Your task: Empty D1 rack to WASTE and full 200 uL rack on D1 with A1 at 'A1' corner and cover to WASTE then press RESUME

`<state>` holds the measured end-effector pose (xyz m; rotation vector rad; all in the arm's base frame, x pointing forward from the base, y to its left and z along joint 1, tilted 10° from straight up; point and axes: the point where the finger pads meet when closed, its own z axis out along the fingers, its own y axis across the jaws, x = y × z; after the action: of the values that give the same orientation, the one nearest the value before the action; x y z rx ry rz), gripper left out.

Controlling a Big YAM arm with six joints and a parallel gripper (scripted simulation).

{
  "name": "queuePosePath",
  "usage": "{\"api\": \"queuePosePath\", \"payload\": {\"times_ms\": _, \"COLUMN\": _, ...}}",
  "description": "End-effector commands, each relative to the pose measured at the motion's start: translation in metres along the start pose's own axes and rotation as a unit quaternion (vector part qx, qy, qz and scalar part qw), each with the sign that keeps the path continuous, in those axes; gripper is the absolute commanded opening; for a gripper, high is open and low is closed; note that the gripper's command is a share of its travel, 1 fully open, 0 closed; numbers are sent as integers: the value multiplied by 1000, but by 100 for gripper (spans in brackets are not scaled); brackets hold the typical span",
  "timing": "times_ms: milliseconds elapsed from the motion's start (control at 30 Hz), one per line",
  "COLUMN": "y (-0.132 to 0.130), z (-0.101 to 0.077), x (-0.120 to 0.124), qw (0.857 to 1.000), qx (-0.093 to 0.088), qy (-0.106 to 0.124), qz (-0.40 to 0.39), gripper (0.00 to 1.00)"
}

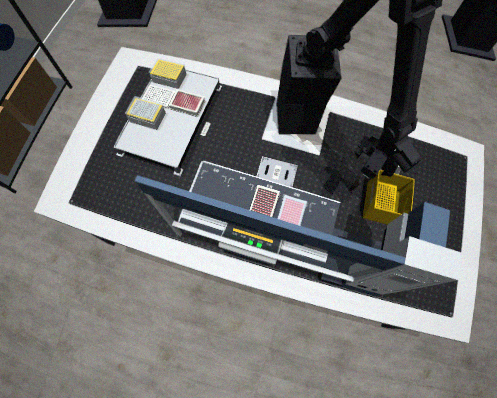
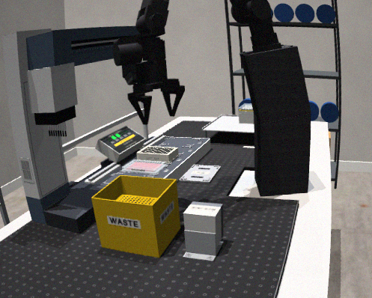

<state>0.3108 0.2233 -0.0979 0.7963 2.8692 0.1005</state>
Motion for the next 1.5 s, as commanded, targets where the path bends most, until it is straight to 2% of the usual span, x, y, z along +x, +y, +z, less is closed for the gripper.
{"api": "queuePosePath", "payload": {"times_ms": 0, "y": -9, "z": -5, "x": -14, "qw": 1000, "qx": -14, "qy": -7, "qz": 5, "gripper": 100}}
{"api": "queuePosePath", "payload": {"times_ms": 133, "y": -28, "z": -5, "x": -20, "qw": 1000, "qx": -13, "qy": -7, "qz": 4, "gripper": 100}}
{"api": "queuePosePath", "payload": {"times_ms": 200, "y": -30, "z": -4, "x": -20, "qw": 1000, "qx": -12, "qy": -7, "qz": 4, "gripper": 100}}
{"api": "queuePosePath", "payload": {"times_ms": 267, "y": -30, "z": -4, "x": -20, "qw": 1000, "qx": -12, "qy": -7, "qz": 4, "gripper": 100}}
{"api": "queuePosePath", "payload": {"times_ms": 300, "y": -17, "z": 0, "x": -16, "qw": 1000, "qx": -14, "qy": -6, "qz": -7, "gripper": 100}}
{"api": "queuePosePath", "payload": {"times_ms": 400, "y": -18, "z": 0, "x": -16, "qw": 1000, "qx": -14, "qy": -6, "qz": -7, "gripper": 100}}
{"api": "queuePosePath", "payload": {"times_ms": 433, "y": -34, "z": -4, "x": -22, "qw": 1000, "qx": -12, "qy": -7, "qz": 19, "gripper": 100}}
{"api": "queuePosePath", "payload": {"times_ms": 767, "y": -82, "z": -4, "x": -39, "qw": 992, "qx": -13, "qy": -7, "qz": 125, "gripper": 100}}
{"api": "queuePosePath", "payload": {"times_ms": 833, "y": -82, "z": -4, "x": -39, "qw": 992, "qx": -13, "qy": -7, "qz": 125, "gripper": 100}}
{"api": "queuePosePath", "payload": {"times_ms": 1100, "y": -116, "z": -3, "x": -51, "qw": 993, "qx": -12, "qy": -8, "qz": 119, "gripper": 100}}
{"api": "queuePosePath", "payload": {"times_ms": 1167, "y": -119, "z": 2, "x": -48, "qw": 993, "qx": -4, "qy": -3, "qz": 119, "gripper": 100}}
{"api": "queuePosePath", "payload": {"times_ms": 1233, "y": -125, "z": -3, "x": -54, "qw": 990, "qx": -12, "qy": -8, "qz": 139, "gripper": 100}}
{"api": "queuePosePath", "payload": {"times_ms": 1467, "y": -150, "z": -2, "x": -62, "qw": 980, "qx": -11, "qy": -7, "qz": 199, "gripper": 100}}
